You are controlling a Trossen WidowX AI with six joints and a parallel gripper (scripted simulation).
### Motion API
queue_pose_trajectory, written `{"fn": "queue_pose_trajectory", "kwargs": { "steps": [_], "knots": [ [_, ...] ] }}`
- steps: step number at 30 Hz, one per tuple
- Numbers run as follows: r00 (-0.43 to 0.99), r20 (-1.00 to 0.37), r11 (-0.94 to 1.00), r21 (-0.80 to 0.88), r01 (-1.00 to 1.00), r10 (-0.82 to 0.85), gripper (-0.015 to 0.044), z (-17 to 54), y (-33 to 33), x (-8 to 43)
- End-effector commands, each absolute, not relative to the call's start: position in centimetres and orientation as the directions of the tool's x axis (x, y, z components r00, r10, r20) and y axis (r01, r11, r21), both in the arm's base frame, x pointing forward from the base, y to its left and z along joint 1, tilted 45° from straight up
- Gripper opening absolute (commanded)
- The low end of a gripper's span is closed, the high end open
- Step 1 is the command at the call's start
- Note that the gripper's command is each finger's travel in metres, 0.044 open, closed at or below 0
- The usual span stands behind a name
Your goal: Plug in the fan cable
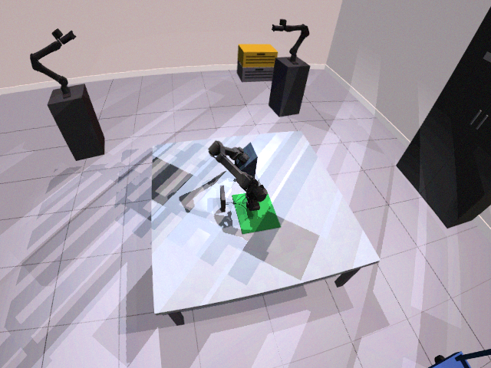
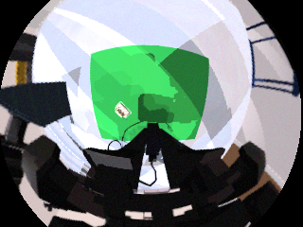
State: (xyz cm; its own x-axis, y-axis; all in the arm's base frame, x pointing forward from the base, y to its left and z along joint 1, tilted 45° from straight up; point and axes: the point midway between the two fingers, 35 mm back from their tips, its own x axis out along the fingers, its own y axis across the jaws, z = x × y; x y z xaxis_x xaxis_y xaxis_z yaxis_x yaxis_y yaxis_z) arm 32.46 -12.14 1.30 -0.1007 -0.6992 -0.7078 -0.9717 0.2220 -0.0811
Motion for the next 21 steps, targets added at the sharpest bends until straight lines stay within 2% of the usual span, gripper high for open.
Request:
{"fn": "queue_pose_trajectory", "kwargs": {
  "steps": [1, 10, 21],
  "knots": [
    [-0.100, -0.710, 0.133, 0.009, -0.991, -0.697, 0.0000, 1.0, -11.8, 31.5],
    [-0.101, -0.709, -0.089, 0.226, -0.970, -0.698, 0.0000, 0.3, -11.1, 29.0],
    [-0.103, -0.708, -0.330, 0.446, -0.832, -0.699, 0.0000, -0.4, -10.4, 26.1]
  ]
}}
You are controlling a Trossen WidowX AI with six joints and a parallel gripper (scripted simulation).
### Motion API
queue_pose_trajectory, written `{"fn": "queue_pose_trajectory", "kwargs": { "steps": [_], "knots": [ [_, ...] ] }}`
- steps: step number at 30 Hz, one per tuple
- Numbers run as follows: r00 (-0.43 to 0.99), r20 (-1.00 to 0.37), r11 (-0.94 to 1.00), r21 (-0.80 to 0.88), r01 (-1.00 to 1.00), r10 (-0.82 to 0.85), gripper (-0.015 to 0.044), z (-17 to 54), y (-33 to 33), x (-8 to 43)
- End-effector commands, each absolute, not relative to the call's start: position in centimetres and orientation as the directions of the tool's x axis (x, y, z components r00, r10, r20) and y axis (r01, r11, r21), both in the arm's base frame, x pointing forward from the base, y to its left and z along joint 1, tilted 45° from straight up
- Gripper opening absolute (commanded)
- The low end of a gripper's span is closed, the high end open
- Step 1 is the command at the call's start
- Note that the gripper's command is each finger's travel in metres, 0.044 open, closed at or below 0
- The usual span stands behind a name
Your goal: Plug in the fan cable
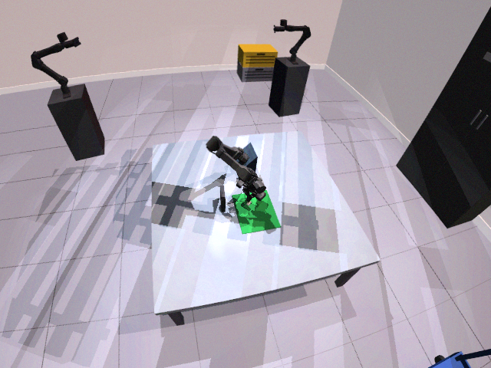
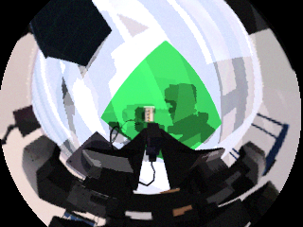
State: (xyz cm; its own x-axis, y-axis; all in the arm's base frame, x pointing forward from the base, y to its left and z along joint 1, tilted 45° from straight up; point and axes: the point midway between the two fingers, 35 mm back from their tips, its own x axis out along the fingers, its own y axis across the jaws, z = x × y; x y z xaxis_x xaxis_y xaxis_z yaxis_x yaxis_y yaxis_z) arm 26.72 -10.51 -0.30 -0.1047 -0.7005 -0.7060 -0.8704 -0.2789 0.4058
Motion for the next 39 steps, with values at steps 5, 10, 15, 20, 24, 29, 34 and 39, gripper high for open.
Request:
{"fn": "queue_pose_trajectory", "kwargs": {
  "steps": [5, 10, 15, 20, 24, 29, 34, 39],
  "knots": [
    [-0.103, -0.708, -0.333, 0.449, -0.829, -0.699, 0.0000, -0.5, -10.4, 26.0],
    [-0.103, -0.708, -0.336, 0.451, -0.827, -0.698, 0.0000, -0.6, -10.0, 25.8],
    [-0.103, -0.708, -0.337, 0.452, -0.826, -0.698, 0.0000, -0.7, -9.9, 25.7],
    [-0.103, -0.708, -0.337, 0.452, -0.826, -0.698, 0.0000, -0.7, -9.9, 25.7],
    [-0.103, -0.708, -0.334, 0.450, -0.828, -0.698, 0.0000, -0.8, -9.7, 25.6],
    [-0.103, -0.708, -0.334, 0.450, -0.828, -0.698, 0.0000, -0.8, -9.7, 25.6],
    [-0.103, -0.708, -0.332, 0.449, -0.830, -0.699, 0.0000, -2.4, -11.3, 25.3],
    [-0.103, -0.708, -0.332, 0.449, -0.830, -0.699, 0.0000, -2.4, -11.3, 25.3]
  ]
}}
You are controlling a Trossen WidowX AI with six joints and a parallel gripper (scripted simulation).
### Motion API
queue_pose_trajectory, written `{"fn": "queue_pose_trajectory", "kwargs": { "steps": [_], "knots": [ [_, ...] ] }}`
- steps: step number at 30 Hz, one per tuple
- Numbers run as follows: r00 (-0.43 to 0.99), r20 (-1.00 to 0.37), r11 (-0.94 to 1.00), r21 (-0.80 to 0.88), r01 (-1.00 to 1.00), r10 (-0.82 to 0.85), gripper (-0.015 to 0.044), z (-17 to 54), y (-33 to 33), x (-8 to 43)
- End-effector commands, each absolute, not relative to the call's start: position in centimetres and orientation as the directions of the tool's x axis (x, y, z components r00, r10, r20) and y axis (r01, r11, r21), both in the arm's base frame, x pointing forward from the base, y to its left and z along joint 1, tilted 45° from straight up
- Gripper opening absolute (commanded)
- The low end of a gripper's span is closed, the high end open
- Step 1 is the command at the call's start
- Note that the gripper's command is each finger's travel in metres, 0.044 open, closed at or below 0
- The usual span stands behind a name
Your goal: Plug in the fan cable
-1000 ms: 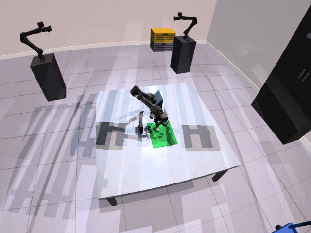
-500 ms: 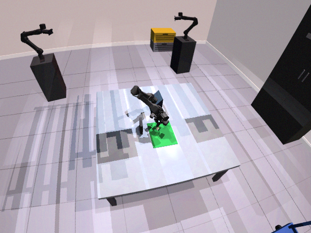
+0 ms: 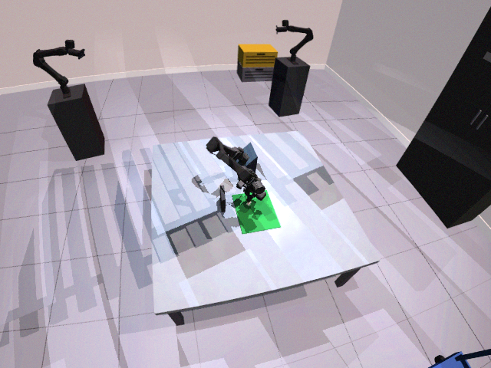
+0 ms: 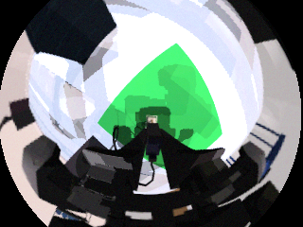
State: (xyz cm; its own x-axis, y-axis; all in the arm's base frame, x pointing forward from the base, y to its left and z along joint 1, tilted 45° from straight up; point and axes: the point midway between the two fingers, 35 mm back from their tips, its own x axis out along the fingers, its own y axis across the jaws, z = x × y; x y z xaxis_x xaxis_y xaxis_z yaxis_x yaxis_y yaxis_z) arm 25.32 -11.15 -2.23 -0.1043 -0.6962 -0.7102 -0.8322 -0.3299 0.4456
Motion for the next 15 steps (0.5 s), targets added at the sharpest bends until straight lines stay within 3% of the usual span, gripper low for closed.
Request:
{"fn": "queue_pose_trajectory", "kwargs": {
  "steps": [1, 15],
  "knots": [
    [-0.103, -0.708, -0.332, 0.449, -0.830, -0.699, 0.0000, -2.39, -11.27, 25.31],
    [-0.103, -0.708, -0.335, 0.452, -0.827, -0.699, 0.0000, -2.30, -11.36, 25.41]
  ]
}}
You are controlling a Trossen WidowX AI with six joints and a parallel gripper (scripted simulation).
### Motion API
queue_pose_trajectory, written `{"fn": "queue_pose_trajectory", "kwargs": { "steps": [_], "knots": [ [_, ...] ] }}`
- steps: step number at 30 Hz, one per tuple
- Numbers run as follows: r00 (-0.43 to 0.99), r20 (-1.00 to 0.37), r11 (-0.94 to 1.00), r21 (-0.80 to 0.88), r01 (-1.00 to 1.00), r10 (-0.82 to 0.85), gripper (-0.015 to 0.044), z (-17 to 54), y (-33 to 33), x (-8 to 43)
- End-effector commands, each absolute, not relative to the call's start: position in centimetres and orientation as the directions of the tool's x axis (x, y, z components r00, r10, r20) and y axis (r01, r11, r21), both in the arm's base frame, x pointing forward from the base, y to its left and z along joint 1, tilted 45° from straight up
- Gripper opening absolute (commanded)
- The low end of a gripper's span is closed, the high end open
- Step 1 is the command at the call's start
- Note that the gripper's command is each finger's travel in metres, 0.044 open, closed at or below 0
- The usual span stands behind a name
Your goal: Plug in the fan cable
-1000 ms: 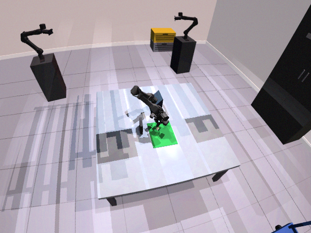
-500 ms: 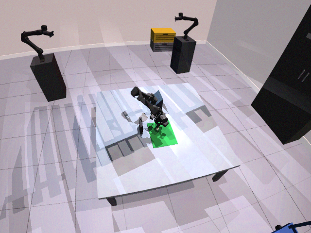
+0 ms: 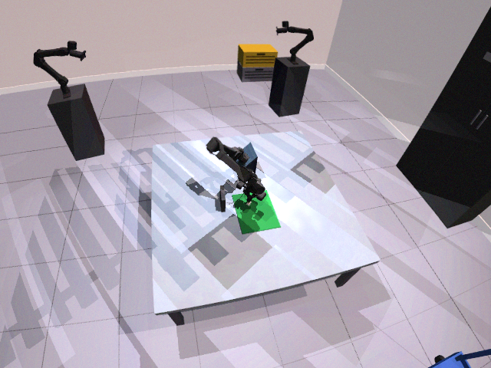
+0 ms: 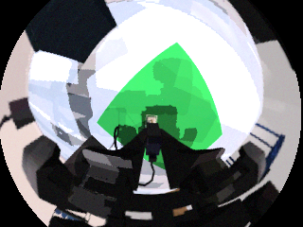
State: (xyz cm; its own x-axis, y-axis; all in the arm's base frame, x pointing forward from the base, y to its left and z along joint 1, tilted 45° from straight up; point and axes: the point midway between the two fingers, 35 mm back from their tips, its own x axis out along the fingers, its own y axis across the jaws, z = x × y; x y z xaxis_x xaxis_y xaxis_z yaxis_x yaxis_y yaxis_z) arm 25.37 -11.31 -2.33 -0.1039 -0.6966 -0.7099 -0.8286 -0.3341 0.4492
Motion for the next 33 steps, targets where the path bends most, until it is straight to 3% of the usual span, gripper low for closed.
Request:
{"fn": "queue_pose_trajectory", "kwargs": {
  "steps": [1, 33],
  "knots": [
    [-0.103, -0.708, -0.335, 0.452, -0.827, -0.699, 0.0000, -2.30, -11.37, 25.41],
    [-0.103, -0.707, -0.335, 0.452, -0.827, -0.699, 0.0000, -2.81, -11.81, 25.25]
  ]
}}
